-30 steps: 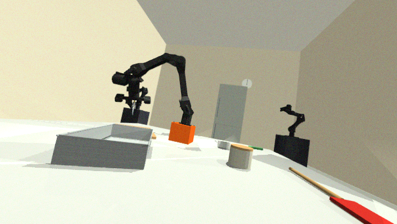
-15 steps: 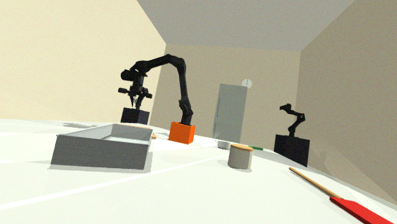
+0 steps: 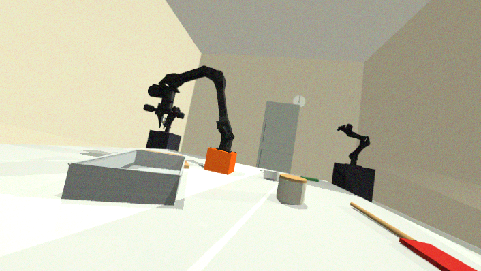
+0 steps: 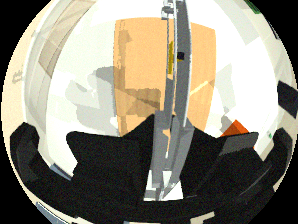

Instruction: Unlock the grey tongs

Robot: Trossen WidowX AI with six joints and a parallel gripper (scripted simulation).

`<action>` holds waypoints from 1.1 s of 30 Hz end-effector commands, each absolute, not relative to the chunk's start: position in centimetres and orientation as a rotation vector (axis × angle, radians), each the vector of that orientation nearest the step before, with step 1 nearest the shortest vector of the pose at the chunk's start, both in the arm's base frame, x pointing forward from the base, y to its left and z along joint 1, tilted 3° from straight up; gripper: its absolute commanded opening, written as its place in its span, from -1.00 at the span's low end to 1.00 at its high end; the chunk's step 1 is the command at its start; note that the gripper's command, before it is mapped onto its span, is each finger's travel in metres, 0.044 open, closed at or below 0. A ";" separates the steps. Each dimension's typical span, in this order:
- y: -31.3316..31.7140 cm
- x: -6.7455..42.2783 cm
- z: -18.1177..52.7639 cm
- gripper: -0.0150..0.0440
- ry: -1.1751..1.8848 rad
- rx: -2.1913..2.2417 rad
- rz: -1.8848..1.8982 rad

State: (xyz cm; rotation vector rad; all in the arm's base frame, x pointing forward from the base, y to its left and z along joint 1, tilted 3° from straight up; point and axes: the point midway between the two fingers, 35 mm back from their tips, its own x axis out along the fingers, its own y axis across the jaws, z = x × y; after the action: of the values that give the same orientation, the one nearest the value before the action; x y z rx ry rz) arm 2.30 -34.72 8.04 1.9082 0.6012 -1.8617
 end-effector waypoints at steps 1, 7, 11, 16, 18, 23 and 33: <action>-34.8 2.3 7.5 -1.00 0.604 1.907 -1.855; -34.9 2.4 6.5 -1.00 0.604 1.907 -1.855; -35.0 2.4 5.9 -1.00 0.604 1.907 -1.855; -35.0 2.4 5.1 -1.00 0.603 1.907 -1.855; -35.0 2.4 4.7 -1.00 0.603 1.907 -1.855; -35.1 2.4 3.9 -1.00 0.603 1.907 -1.855; -35.0 2.5 2.2 -1.00 0.604 1.907 -1.855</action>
State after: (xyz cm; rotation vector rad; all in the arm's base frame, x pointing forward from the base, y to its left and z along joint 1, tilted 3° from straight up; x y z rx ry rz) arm 2.41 -35.02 2.59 1.9087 0.6057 -1.8602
